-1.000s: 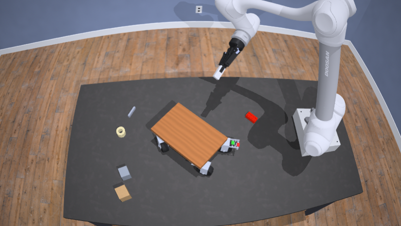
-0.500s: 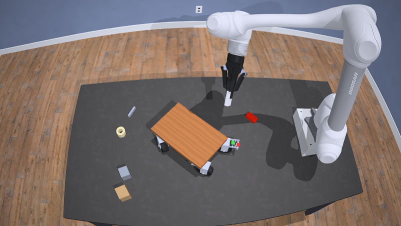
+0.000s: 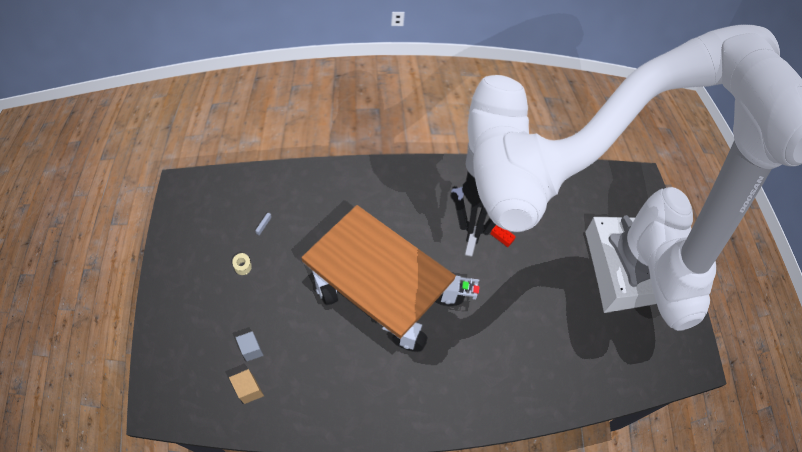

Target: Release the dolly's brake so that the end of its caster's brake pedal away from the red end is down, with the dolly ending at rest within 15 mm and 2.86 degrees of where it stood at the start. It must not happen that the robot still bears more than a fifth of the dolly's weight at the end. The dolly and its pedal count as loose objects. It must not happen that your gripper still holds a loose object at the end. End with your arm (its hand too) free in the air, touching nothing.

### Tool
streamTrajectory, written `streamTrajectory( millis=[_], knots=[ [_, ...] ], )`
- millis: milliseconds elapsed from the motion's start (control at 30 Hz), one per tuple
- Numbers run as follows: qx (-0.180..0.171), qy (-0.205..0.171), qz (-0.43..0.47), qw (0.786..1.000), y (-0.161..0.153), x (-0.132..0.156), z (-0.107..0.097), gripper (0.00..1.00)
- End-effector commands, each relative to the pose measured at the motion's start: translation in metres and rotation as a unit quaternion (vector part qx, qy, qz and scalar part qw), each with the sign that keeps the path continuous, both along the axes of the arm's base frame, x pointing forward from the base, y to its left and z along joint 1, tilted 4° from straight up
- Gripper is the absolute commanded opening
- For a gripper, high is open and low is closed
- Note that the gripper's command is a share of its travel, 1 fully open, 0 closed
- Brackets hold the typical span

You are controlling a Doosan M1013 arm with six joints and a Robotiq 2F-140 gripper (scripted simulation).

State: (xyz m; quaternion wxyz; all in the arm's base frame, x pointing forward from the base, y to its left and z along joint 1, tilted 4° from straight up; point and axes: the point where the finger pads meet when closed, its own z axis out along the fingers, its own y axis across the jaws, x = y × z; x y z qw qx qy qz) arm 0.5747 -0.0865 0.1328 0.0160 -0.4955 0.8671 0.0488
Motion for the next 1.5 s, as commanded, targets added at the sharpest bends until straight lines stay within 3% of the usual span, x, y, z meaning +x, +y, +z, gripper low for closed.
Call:
streamTrajectory(
  millis=[0,367,600,1467],
  knots=[
    [-0.055,0.014,0.043,0.997,0.021,-0.004,-0.009,0.0],
    [-0.07,0.016,0.057,0.996,0.027,-0.004,-0.011,0.0],
    [-0.069,0.02,0.057,0.996,0.026,-0.008,-0.049,0.0],
    [-0.069,0.02,0.057,0.996,0.026,-0.008,-0.05,0.0]
  ],
)
